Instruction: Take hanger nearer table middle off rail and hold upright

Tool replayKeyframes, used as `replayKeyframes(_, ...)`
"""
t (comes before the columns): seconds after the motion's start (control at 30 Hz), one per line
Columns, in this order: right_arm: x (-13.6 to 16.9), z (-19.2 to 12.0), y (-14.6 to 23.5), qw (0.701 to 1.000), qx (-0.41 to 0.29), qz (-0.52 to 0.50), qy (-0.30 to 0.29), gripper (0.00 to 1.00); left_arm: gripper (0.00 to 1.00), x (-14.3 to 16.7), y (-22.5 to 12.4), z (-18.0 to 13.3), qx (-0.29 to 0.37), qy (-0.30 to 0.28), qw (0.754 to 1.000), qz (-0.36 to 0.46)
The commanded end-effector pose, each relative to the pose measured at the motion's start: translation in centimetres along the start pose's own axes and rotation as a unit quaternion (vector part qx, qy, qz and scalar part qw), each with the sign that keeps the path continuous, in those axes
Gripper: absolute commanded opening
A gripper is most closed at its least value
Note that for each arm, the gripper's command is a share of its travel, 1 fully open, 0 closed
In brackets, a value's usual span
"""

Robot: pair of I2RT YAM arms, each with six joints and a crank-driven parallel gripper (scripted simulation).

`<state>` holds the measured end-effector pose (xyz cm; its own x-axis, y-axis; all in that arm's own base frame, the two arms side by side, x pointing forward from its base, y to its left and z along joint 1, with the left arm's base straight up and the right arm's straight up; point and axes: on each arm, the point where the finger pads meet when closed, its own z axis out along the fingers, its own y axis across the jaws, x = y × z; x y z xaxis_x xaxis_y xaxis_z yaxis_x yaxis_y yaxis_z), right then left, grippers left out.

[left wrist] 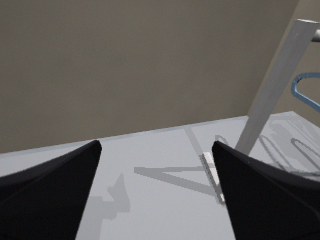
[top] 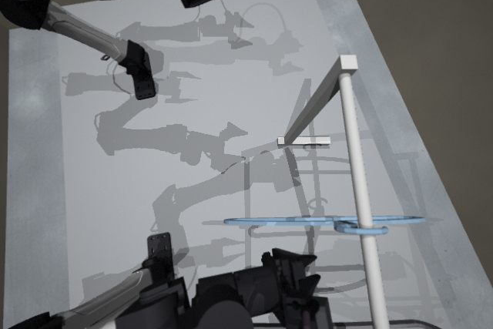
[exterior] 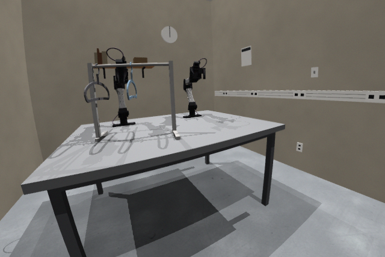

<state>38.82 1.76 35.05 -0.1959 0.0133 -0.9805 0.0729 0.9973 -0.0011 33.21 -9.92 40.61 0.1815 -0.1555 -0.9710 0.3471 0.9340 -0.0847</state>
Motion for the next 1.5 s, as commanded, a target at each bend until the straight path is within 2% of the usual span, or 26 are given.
replayKeyframes(0.0, -0.4, -0.4, -0.4, 0.997, 0.053, 0.000, 0.051, 0.32, 1.00, -3.0, -5.3, 0.6, 0.076, -0.081, 0.993, -0.027)
replayKeyframes(0.17, -1.6, -0.7, 0.6, 0.992, 0.085, -0.019, 0.086, 0.32, 1.00, -5.6, -13.1, 0.2, 0.192, -0.144, 0.969, -0.063)
replayKeyframes(0.3, -2.6, -0.8, 1.6, 0.990, 0.098, -0.025, 0.098, 0.32, 1.00, -7.2, -17.5, 0.0, 0.256, -0.178, 0.946, -0.084)
replayKeyframes(0.4, -3.9, -0.6, 4.1, 0.994, 0.072, 0.008, 0.085, 0.32, 1.00, -7.5, -19.9, 0.0, 0.289, -0.189, 0.933, -0.097)
replayKeyframes(0.47, -3.9, -0.6, 4.1, 0.994, 0.072, 0.008, 0.085, 0.32, 1.00, -7.5, -19.9, 0.0, 0.289, -0.189, 0.933, -0.097)
replayKeyframes(0.6, -4.9, -0.8, 6.4, 0.995, 0.057, 0.020, 0.080, 0.32, 1.00, -7.6, -22.7, 0.1, 0.324, -0.198, 0.918, -0.110)
replayKeyframes(0.8, -5.6, -0.7, 7.4, 0.996, 0.049, 0.020, 0.074, 0.32, 1.00, -7.4, -24.3, 0.4, 0.341, -0.198, 0.912, -0.115)
replayKeyframes(1.13, -4.8, 0.7, 7.0, 0.995, 0.048, 0.011, 0.083, 0.32, 1.00, -7.1, -24.3, 0.6, 0.337, -0.191, 0.915, -0.115)
replayKeyframes(1.47, -5.4, 2.2, 6.8, 0.996, 0.046, 0.016, 0.072, 0.32, 1.00, -7.1, -24.3, 0.6, 0.337, -0.191, 0.915, -0.115)
